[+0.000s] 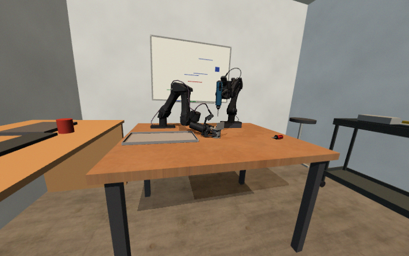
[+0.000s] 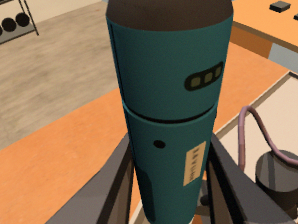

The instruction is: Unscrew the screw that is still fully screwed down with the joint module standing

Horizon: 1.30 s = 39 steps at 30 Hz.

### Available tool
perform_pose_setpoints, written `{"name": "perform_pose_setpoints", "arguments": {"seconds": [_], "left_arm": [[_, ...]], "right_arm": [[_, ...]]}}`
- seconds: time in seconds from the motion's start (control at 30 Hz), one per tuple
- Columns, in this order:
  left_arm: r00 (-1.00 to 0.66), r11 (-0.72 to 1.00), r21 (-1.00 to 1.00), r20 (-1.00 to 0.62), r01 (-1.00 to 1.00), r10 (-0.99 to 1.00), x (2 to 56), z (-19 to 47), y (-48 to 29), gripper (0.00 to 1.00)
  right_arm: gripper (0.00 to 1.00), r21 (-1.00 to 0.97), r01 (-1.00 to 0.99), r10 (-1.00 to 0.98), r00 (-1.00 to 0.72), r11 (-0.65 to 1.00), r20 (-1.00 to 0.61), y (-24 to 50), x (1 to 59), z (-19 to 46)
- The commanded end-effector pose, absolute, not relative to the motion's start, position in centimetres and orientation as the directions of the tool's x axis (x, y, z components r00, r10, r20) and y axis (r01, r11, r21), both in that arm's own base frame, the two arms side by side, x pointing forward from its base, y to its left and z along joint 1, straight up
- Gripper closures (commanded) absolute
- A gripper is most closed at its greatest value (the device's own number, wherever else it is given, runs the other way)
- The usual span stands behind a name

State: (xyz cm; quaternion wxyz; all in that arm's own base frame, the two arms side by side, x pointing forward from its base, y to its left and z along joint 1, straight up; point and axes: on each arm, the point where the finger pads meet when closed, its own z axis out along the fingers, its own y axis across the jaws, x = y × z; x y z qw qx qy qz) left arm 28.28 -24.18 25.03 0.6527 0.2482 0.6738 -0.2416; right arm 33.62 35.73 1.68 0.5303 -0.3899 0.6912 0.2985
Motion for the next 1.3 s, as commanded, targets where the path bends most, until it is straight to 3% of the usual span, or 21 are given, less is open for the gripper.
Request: {"name": "perform_pose_setpoints", "arguments": {"seconds": [0.0, 1.27], "left_arm": [[0.090, 0.757, -0.008, -0.992, 0.653, -0.088, 28.2, 29.1, -24.2, 0.58], [0.107, 0.757, -0.009, -0.989, 0.654, -0.105, 28.4, 28.9, -24.6, 0.58]], "right_arm": [[0.41, 0.021, -0.859, -0.249, -0.172, 0.512, -0.953, 35.5, 32.8, 0.2], [0.41, 0.021, -0.859, -0.249, -0.172, 0.512, -0.953, 35.5, 32.8, 0.2]]}}
